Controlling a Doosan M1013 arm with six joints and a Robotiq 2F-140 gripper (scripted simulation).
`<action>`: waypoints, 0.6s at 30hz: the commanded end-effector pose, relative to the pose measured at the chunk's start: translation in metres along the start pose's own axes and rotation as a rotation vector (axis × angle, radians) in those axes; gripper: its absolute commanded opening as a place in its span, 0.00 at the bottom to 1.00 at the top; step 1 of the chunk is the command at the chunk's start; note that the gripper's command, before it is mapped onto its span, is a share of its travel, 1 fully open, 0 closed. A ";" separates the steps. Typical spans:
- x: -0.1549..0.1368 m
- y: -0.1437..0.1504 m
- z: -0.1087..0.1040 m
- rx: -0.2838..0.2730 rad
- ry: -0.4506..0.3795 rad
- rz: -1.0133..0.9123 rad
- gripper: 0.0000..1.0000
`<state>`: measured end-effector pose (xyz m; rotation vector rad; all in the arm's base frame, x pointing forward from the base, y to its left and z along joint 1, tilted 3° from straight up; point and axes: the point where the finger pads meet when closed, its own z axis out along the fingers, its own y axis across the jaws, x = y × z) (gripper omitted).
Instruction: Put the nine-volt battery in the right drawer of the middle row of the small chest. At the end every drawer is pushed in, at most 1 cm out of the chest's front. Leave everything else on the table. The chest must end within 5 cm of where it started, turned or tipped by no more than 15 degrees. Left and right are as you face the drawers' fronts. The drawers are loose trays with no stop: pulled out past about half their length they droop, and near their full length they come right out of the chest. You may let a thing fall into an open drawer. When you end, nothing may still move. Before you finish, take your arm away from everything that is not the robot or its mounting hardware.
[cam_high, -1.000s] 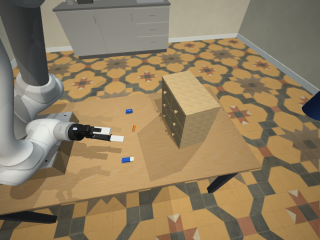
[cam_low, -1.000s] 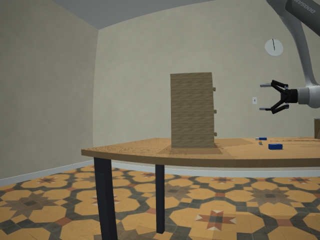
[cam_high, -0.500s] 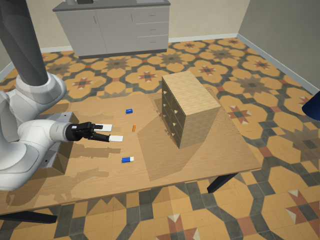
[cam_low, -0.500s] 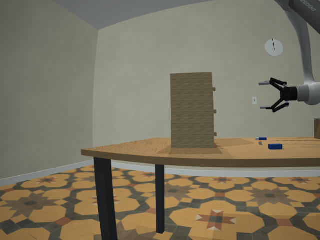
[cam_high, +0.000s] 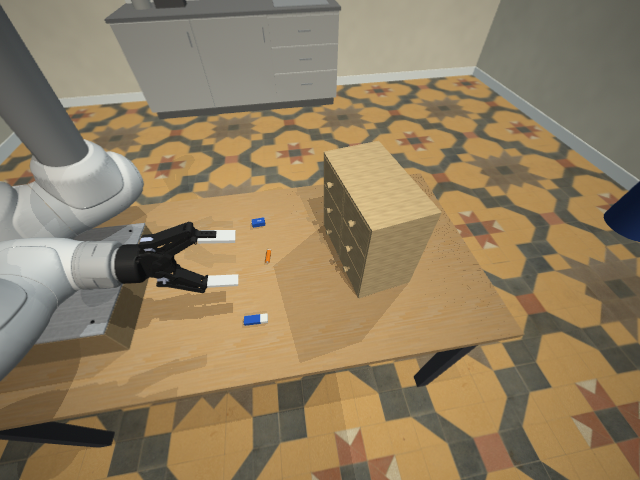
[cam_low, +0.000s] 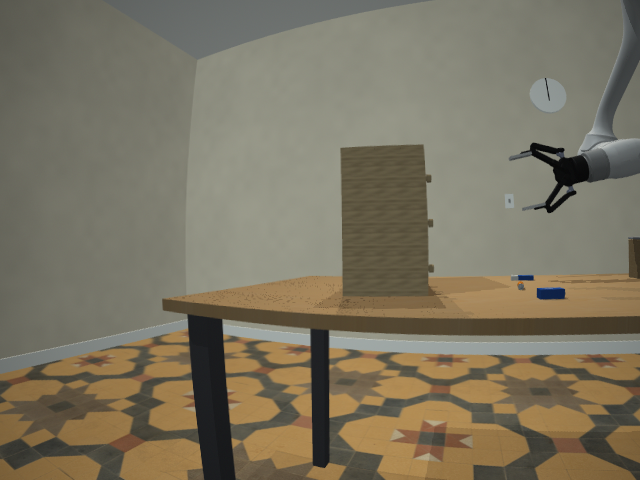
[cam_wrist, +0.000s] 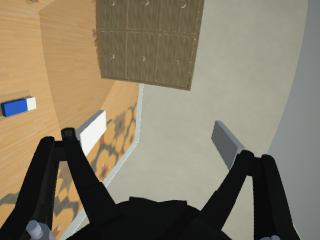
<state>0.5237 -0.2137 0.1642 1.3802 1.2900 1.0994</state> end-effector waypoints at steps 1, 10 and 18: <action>0.004 0.010 0.004 0.102 0.101 -0.084 1.00; 0.009 0.025 0.008 0.224 0.229 -0.233 1.00; 0.013 0.039 0.010 0.351 0.355 -0.389 1.00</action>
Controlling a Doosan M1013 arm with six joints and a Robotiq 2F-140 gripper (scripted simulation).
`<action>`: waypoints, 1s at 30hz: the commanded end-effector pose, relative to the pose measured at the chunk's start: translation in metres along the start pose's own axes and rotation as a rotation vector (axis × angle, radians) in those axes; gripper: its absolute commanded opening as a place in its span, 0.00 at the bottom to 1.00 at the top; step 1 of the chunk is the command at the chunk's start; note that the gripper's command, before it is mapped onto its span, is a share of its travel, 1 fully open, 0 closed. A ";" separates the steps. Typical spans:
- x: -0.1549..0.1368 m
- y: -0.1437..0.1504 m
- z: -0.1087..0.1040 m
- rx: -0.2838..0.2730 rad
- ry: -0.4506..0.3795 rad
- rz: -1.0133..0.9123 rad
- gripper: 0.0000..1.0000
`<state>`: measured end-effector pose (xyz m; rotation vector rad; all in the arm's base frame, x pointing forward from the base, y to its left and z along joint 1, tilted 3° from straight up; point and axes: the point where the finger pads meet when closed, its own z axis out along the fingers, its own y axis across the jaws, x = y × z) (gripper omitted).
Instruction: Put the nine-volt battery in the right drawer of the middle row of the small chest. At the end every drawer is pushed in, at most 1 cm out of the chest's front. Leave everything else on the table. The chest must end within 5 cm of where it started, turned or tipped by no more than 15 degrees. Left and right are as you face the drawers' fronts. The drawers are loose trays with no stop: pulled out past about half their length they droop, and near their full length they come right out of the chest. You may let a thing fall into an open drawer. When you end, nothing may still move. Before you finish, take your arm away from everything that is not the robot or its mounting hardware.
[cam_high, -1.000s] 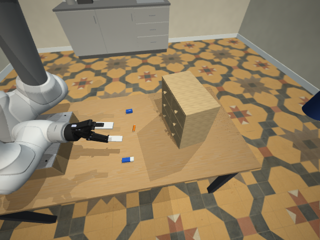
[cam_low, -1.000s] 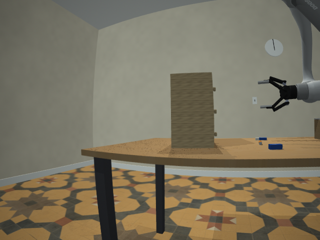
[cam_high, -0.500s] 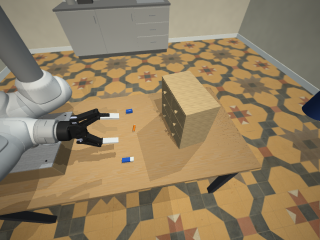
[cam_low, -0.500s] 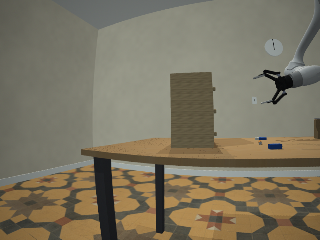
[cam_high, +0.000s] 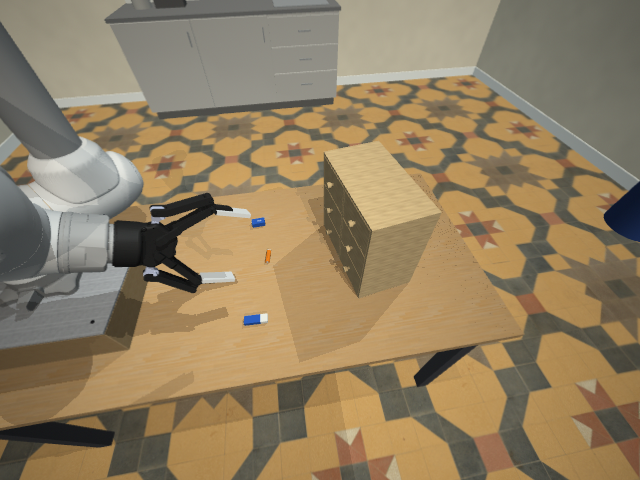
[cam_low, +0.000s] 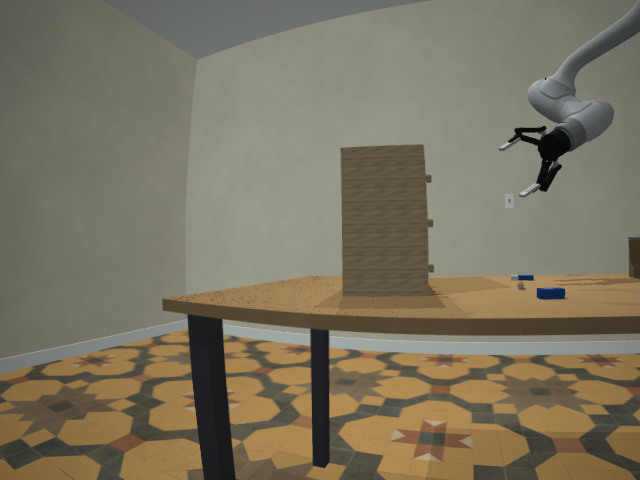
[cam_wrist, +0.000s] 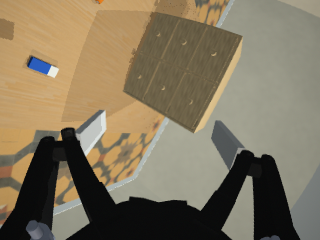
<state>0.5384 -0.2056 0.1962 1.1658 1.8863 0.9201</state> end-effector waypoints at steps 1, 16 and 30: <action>0.002 0.012 0.001 0.095 0.109 -0.097 1.00; 0.000 0.038 -0.001 0.313 0.324 -0.363 1.00; -0.001 0.076 -0.004 0.630 0.633 -0.752 1.00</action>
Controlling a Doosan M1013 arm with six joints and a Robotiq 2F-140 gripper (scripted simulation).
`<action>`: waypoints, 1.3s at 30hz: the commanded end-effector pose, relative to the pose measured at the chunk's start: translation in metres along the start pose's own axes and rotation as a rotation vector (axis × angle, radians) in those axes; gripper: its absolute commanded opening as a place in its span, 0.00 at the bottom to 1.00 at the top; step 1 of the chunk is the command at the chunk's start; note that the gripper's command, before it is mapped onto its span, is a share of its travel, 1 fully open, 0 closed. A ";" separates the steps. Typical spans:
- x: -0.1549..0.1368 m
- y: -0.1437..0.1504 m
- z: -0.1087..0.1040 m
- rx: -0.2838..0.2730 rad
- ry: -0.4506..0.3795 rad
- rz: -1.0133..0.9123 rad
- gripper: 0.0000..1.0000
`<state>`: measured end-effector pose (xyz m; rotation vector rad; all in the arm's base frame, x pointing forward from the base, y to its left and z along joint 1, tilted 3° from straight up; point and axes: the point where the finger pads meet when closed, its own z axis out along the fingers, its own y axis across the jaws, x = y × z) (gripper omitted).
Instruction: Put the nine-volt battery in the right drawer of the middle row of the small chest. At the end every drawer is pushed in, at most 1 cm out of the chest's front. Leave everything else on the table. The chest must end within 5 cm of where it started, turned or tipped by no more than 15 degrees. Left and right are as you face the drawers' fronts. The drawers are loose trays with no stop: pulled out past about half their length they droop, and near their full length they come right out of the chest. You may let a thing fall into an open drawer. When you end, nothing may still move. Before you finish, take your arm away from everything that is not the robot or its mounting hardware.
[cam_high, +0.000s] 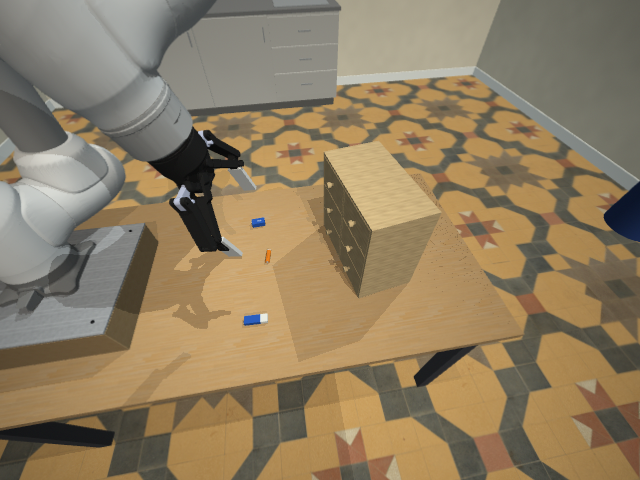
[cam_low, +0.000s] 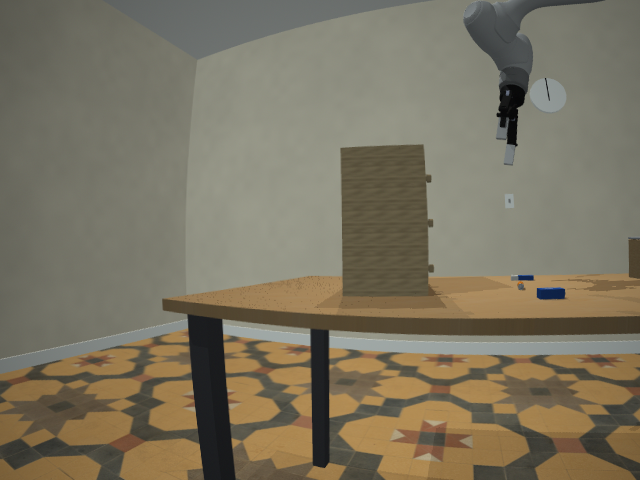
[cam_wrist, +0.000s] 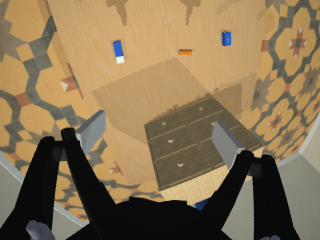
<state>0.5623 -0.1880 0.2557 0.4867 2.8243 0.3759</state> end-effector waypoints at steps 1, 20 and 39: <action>-0.004 0.010 -0.007 0.120 0.128 -0.133 1.00; -0.009 0.018 -0.016 0.227 0.229 -0.261 1.00; -0.008 0.014 0.002 0.157 0.291 -0.817 1.00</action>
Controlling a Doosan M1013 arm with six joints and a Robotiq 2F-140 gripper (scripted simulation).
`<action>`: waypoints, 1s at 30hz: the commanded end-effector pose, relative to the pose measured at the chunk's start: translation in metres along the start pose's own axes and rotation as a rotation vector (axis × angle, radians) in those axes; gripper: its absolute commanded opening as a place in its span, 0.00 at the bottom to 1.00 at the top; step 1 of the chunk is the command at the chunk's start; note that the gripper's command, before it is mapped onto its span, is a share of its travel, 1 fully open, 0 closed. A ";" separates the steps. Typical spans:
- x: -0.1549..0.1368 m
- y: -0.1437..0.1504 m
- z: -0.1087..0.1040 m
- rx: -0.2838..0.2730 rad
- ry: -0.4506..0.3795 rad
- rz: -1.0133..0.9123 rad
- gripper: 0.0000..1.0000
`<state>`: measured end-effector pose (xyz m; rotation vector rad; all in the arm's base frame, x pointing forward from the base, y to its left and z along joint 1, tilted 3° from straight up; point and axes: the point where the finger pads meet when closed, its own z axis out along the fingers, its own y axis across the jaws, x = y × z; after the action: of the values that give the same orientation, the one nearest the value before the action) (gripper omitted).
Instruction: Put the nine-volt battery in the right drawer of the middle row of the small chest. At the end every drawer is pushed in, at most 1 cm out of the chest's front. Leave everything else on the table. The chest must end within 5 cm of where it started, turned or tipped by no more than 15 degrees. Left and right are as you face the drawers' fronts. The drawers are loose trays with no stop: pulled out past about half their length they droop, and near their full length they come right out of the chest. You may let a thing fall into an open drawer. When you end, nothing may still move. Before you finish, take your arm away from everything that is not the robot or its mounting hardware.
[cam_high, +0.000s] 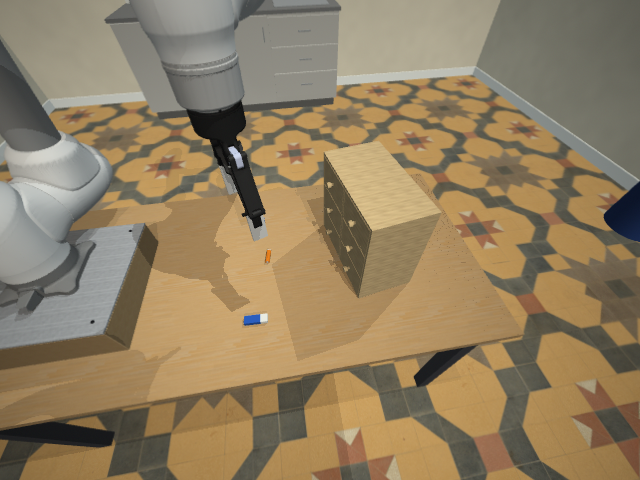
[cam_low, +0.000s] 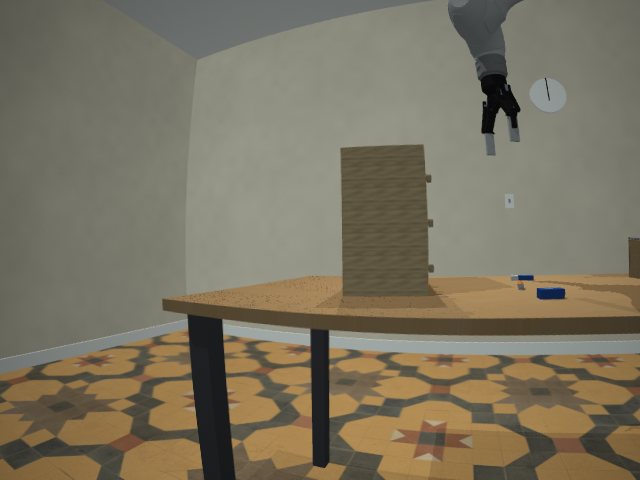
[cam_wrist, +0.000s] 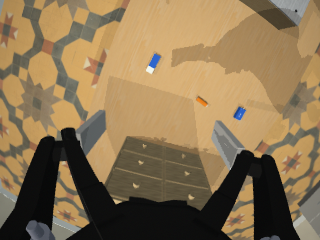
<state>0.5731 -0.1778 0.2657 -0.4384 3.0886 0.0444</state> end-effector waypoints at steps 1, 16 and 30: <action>-0.001 0.000 0.009 -0.007 -0.007 -0.279 1.00; -0.003 0.000 0.050 0.006 0.009 -1.107 1.00; -0.003 0.001 0.082 0.012 0.037 -1.890 1.00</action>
<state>0.5775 -0.1742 0.1912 -2.6123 1.7679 -0.0263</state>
